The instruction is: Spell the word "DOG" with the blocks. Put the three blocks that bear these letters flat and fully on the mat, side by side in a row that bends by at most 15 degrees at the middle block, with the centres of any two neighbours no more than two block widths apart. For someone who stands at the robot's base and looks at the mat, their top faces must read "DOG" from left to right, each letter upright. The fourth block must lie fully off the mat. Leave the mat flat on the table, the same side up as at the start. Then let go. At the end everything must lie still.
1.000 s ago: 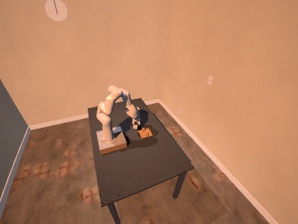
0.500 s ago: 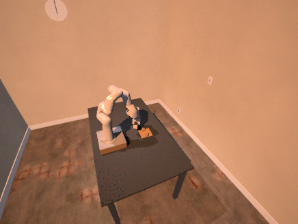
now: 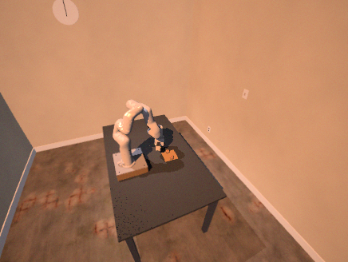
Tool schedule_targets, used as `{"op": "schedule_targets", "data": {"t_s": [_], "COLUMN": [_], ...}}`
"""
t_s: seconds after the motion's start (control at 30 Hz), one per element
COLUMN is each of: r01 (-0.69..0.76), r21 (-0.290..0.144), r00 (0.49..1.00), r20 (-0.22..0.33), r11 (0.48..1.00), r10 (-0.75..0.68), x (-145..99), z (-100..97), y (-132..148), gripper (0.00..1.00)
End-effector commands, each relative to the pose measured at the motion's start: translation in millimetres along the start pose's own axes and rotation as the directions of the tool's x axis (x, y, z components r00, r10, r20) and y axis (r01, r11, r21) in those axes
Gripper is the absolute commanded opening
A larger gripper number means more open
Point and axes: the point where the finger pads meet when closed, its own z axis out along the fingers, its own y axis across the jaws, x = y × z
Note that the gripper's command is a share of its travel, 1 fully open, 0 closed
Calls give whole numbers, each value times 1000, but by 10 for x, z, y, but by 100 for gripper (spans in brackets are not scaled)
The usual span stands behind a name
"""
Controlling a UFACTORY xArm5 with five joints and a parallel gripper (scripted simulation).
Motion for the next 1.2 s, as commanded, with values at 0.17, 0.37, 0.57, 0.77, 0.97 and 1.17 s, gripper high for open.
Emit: {"op": "schedule_targets", "data": {"t_s": [0.17,0.37,0.57,0.77,0.97,1.17], "r01": [0,0,0,0,0,0], "r21": [2,2,2,2,2,2], "r00": [1000,1000,1000,1000,1000,1000], "r20": [2,2,2,2,2,2], "r11": [1000,1000,1000,1000,1000,1000], "r10": [0,0,0,0,0,0], "x": [-9,-9,-12,-14,-18,-18], "z": [-8,-41,-336,-640,-962,-999], "y": [-8,-8,-5,-2,2,3], "gripper": [27,27,27,27,27,27]}}
